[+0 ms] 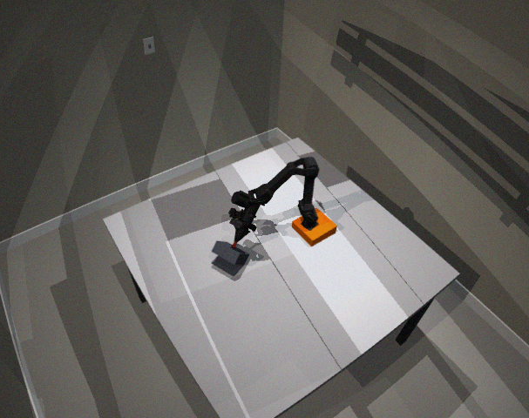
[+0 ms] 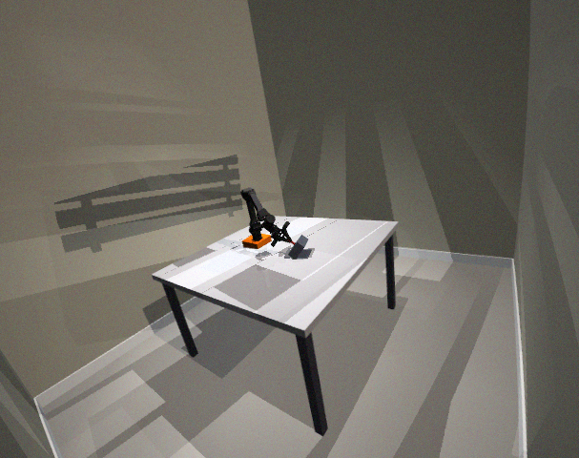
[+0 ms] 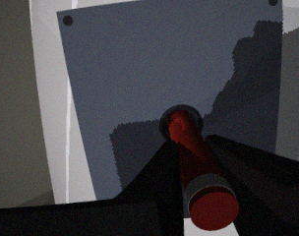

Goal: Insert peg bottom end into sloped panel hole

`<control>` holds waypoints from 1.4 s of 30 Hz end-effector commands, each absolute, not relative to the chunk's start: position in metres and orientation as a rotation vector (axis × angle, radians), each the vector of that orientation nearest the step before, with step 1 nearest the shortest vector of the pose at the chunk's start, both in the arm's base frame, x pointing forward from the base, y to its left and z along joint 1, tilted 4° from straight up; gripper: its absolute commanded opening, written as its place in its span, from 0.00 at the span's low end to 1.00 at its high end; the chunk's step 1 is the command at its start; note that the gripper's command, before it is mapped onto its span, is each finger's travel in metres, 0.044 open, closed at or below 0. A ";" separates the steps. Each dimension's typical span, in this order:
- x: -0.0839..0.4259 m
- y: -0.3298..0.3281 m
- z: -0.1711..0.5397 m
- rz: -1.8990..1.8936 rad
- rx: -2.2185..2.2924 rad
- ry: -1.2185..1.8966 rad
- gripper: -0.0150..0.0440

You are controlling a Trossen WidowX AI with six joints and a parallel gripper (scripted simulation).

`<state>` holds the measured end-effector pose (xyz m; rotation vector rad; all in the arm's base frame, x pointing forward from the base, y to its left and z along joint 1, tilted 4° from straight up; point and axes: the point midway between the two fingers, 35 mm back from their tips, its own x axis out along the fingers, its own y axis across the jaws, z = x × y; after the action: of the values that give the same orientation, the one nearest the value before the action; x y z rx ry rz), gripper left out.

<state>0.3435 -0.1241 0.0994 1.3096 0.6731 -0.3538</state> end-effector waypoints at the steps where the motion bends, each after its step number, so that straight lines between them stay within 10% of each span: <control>1: 0.346 -0.124 0.097 -0.359 1.312 0.673 0.25; 30: 0.353 -0.123 0.091 -0.354 1.311 0.675 0.25; 42: 0.353 -0.123 0.091 -0.354 1.311 0.675 0.79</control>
<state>0.3531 -0.1226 0.0912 1.3113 0.6750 -0.3538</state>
